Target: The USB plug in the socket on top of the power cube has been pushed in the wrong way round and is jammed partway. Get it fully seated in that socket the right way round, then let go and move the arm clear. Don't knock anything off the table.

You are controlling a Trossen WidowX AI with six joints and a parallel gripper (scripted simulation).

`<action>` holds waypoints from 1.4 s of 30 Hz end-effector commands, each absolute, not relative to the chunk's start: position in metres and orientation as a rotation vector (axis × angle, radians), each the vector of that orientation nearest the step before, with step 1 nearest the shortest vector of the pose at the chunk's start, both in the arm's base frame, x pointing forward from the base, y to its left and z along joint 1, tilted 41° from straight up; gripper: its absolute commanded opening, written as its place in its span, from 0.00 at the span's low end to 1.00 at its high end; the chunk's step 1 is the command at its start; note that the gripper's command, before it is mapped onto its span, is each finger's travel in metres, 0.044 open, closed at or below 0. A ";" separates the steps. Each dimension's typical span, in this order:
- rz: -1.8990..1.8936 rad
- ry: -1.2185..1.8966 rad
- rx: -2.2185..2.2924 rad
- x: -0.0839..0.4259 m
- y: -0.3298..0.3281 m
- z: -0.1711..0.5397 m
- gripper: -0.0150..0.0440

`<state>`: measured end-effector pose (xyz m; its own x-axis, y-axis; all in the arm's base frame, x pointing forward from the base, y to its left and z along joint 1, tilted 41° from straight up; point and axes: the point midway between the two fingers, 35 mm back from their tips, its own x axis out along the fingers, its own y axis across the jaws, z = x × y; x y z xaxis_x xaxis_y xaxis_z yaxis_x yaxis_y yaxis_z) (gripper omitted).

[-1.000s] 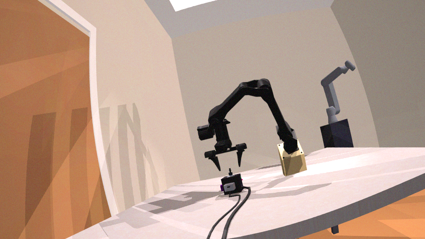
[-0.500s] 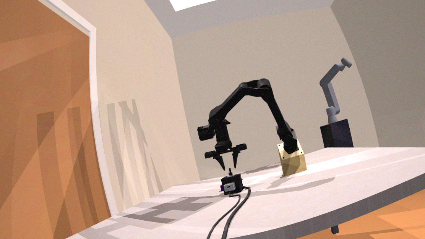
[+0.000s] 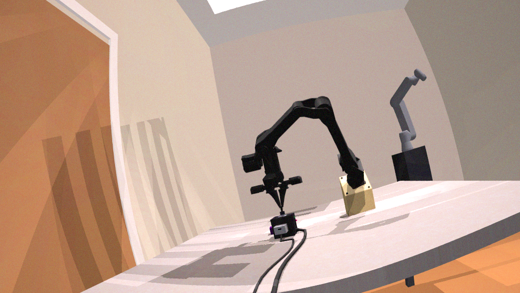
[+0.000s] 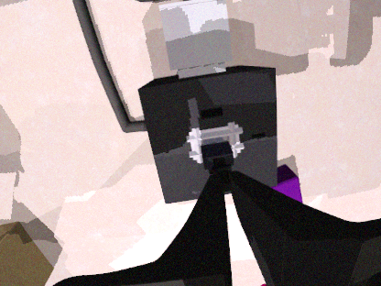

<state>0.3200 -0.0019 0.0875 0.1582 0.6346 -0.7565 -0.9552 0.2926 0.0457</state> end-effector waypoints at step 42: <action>1.209 0.767 -0.510 0.317 -0.016 0.104 0.25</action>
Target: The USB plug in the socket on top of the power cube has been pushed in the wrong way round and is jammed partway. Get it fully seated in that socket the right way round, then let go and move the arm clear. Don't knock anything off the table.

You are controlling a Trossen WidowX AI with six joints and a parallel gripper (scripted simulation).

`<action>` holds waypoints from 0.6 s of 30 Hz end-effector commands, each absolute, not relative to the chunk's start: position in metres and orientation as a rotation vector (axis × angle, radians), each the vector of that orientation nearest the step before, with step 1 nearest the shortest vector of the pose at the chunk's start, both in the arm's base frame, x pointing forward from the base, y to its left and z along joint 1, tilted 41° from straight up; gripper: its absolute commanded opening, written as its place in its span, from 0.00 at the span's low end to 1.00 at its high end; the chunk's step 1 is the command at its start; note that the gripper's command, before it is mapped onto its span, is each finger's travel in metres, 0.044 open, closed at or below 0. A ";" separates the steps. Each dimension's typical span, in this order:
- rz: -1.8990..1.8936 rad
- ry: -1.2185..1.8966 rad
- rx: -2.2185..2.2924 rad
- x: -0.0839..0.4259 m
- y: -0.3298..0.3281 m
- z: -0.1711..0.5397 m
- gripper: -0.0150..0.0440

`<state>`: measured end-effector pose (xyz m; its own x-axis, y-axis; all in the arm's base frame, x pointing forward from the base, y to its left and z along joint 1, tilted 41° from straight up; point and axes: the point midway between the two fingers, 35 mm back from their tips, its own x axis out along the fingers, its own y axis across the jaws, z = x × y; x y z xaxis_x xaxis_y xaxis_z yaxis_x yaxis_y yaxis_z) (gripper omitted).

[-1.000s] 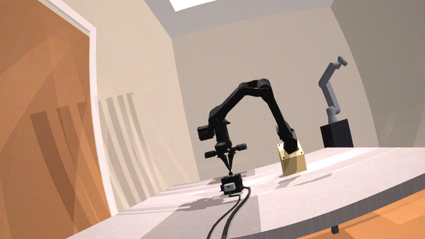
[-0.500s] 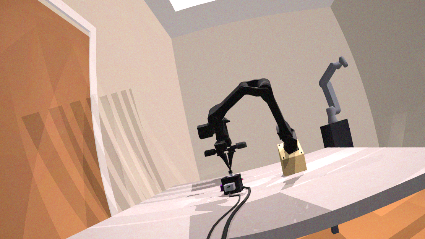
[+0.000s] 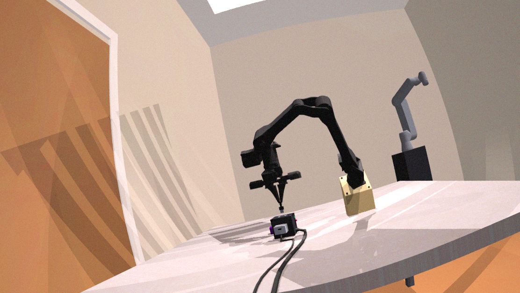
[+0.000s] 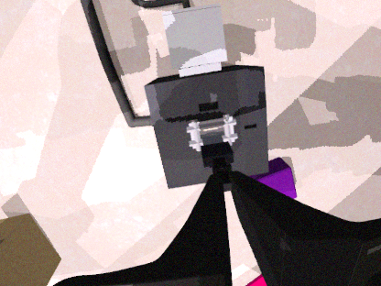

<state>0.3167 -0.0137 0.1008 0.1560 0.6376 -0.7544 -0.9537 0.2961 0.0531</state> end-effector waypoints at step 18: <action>1.197 0.783 -0.483 0.315 -0.020 0.109 0.25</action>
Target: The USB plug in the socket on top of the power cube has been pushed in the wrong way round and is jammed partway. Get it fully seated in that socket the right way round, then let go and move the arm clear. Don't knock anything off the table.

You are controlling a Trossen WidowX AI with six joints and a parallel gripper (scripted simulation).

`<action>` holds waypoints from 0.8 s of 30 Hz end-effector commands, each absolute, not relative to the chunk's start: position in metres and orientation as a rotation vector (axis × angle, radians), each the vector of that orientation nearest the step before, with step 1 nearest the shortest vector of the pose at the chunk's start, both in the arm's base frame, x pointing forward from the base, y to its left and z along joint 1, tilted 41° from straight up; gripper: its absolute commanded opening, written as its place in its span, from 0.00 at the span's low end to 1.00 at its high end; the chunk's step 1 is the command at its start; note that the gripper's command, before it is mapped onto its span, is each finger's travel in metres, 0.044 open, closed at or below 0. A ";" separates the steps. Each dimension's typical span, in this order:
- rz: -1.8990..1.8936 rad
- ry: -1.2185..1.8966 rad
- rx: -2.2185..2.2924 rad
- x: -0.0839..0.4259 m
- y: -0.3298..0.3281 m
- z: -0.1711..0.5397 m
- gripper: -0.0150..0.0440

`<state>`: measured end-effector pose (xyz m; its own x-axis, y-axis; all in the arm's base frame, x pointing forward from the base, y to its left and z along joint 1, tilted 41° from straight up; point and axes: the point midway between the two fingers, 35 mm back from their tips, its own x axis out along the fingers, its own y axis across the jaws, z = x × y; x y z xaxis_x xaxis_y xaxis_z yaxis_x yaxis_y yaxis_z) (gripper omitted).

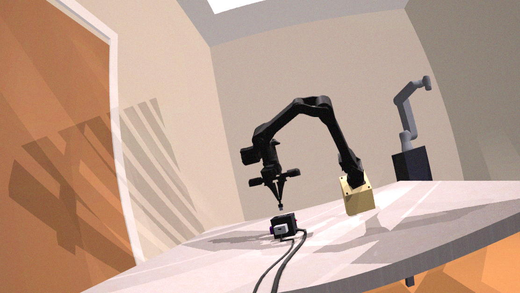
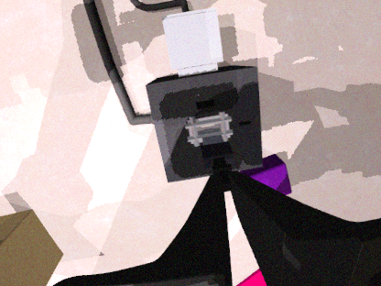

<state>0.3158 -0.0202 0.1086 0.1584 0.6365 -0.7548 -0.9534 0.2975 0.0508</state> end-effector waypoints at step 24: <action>0.893 1.096 0.029 0.315 -0.020 0.108 0.25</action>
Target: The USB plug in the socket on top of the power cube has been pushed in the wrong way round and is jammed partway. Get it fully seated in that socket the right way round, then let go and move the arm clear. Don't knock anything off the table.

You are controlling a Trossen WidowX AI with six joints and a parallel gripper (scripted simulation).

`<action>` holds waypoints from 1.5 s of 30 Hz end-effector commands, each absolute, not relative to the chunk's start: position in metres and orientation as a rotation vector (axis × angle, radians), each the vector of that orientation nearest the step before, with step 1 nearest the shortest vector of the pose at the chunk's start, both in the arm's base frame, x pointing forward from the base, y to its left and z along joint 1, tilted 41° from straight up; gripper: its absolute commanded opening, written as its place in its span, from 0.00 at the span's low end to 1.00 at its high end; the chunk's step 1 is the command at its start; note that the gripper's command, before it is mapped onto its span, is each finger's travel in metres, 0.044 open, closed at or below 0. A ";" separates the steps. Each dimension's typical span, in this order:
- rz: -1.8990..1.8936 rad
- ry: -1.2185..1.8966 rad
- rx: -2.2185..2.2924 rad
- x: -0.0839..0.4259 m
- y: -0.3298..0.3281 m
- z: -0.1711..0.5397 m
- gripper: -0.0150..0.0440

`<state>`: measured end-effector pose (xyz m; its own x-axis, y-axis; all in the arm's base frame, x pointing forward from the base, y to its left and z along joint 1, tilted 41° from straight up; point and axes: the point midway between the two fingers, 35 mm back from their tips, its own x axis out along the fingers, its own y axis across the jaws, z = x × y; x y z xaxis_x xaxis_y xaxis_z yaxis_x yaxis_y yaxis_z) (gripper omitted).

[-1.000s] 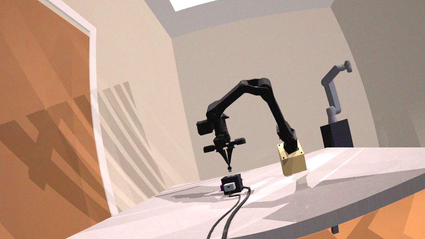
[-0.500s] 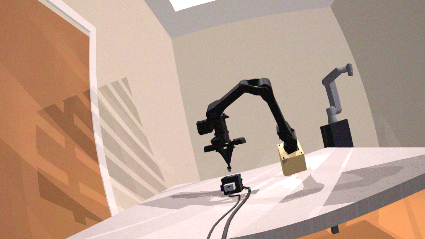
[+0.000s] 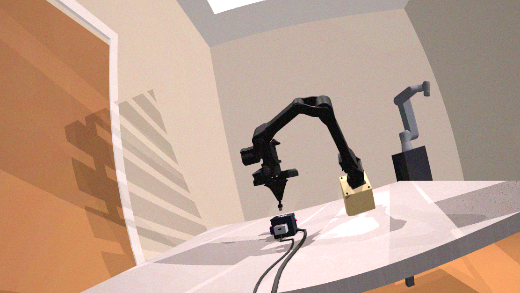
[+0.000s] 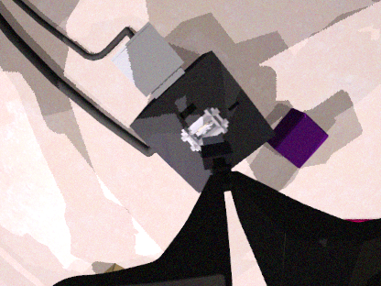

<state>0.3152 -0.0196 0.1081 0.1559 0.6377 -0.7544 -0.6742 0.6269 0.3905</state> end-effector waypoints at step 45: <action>0.141 1.483 0.995 0.315 -0.020 0.108 0.25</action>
